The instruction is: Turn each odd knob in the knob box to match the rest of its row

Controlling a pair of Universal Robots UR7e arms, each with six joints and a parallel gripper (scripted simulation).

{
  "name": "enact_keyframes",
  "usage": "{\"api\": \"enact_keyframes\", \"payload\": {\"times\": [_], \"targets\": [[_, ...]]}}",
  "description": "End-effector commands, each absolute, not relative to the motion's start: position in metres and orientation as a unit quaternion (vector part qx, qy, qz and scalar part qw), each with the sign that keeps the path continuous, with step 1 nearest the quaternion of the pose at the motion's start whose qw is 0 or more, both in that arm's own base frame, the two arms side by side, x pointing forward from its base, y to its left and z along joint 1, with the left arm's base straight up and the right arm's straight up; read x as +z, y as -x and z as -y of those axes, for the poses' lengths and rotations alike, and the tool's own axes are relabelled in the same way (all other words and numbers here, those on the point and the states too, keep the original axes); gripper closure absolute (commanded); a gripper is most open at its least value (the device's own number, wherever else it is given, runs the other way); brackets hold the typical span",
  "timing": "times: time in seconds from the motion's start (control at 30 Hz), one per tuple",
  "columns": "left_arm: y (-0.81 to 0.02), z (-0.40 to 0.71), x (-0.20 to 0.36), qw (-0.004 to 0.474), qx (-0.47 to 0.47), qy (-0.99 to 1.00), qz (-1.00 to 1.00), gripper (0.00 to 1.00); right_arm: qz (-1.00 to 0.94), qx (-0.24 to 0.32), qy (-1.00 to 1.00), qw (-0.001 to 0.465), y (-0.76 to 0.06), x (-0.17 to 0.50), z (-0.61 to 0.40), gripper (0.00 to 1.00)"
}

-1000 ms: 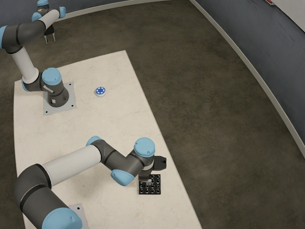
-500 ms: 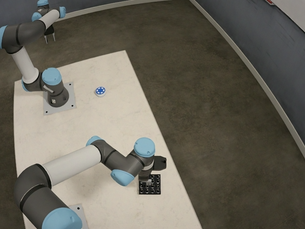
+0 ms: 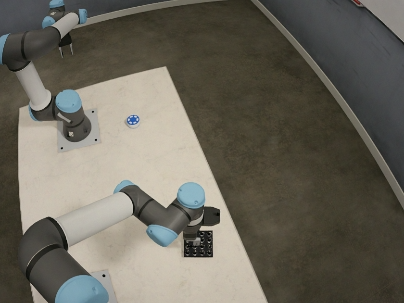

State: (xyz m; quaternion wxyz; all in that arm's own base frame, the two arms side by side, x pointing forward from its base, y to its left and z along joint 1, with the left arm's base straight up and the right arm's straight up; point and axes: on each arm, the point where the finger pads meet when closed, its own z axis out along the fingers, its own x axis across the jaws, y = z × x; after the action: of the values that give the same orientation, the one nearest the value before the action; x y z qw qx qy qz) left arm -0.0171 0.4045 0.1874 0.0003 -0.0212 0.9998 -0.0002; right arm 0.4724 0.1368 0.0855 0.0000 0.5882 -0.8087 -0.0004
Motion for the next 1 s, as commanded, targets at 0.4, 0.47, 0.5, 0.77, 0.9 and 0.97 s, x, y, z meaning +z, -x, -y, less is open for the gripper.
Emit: {"api": "enact_keyframes", "payload": {"times": [0.4,0.47,0.5,0.77,0.9,0.97], "targets": [[0.019,-0.404,0.187,0.000,0.000,0.023,-1.000,0.00,0.808,0.000,-0.589,0.000,-0.446,0.086,-0.145,0.00],[0.019,-0.404,0.187,0.000,0.000,0.023,-1.000,0.00,0.808,0.000,-0.589,0.000,-0.442,0.086,-0.146,0.00],[0.019,-0.404,0.187,0.000,0.000,0.023,-1.000,0.00,0.808,0.000,-0.589,0.000,-0.440,0.085,-0.147,0.00],[0.019,-0.404,0.187,0.000,0.000,0.023,-1.000,0.00,0.808,0.000,-0.589,0.000,-0.426,0.085,-0.151,0.00],[0.019,-0.404,0.187,0.000,0.000,0.023,-1.000,0.00,0.808,0.000,-0.589,0.000,-0.424,0.085,-0.152,0.00],[0.019,-0.404,0.187,0.000,0.000,0.023,-1.000,0.00,0.808,0.000,-0.589,0.000,-0.423,0.085,-0.152,0.00]]}}
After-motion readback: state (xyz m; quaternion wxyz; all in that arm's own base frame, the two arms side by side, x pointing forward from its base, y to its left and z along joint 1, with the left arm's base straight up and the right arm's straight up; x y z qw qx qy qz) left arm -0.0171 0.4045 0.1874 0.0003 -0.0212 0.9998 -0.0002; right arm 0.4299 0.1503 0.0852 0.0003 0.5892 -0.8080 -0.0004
